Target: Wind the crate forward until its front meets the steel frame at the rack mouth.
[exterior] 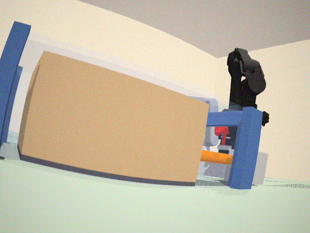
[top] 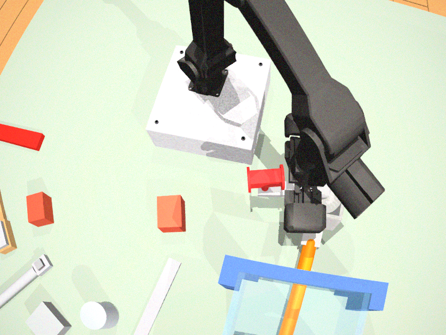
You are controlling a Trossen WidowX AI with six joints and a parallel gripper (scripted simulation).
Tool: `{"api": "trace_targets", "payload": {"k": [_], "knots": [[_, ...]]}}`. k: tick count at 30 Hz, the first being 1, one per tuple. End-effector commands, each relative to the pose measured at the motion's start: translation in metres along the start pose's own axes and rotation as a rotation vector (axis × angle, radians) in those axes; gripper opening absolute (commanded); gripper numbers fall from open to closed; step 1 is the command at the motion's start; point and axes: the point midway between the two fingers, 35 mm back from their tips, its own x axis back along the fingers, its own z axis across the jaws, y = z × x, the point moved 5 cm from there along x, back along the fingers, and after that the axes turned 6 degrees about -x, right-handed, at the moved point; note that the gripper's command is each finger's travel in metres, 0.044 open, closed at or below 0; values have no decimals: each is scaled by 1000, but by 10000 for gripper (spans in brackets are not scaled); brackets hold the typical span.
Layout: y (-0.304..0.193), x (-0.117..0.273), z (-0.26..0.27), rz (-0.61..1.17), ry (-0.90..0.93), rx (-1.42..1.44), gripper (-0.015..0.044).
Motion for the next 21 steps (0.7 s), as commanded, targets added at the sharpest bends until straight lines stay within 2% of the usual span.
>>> {"api": "trace_targets", "payload": {"k": [1,7,12,19,21], "knots": [[0,-1,-4,1,-17,-7,289],[0,-1,-4,1,-17,-7,440],[0,14,-6,-13,-15,-6,440],[-16,118,-3,-103,-2,-1,440],[-19,129,-1,-113,0,0,440]]}}
